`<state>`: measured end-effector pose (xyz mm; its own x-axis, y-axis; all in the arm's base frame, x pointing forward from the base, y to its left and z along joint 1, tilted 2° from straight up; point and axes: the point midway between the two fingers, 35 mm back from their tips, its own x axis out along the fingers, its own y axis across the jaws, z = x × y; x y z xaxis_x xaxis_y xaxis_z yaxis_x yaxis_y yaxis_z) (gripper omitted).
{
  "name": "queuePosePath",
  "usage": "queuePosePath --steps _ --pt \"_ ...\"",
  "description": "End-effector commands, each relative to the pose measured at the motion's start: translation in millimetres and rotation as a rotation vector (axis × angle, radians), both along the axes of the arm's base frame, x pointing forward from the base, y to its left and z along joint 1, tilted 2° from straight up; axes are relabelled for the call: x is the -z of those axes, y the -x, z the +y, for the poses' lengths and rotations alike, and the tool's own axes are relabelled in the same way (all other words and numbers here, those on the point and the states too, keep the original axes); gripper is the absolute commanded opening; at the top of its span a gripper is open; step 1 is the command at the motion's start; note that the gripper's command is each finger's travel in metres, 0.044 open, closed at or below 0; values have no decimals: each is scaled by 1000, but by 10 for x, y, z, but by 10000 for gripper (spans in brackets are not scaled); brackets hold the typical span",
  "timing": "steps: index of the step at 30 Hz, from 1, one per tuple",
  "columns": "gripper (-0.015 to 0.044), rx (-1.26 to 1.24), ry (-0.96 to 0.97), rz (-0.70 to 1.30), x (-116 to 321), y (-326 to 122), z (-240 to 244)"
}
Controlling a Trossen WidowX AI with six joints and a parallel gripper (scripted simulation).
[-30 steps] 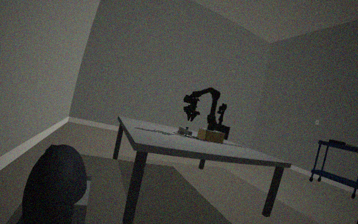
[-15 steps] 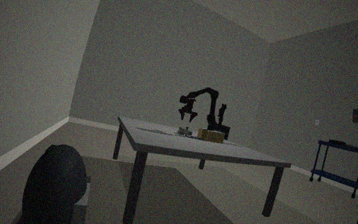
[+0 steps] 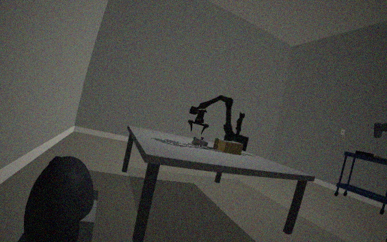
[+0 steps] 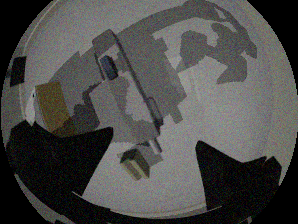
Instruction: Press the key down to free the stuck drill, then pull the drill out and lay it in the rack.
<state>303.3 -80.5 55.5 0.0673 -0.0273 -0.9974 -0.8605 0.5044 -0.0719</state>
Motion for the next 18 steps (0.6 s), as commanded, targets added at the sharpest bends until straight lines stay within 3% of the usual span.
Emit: queuePosePath --steps 1,18 --pt "440 -560 28 29 348 131 -592" --pt "440 -582 30 30 360 138 -616"
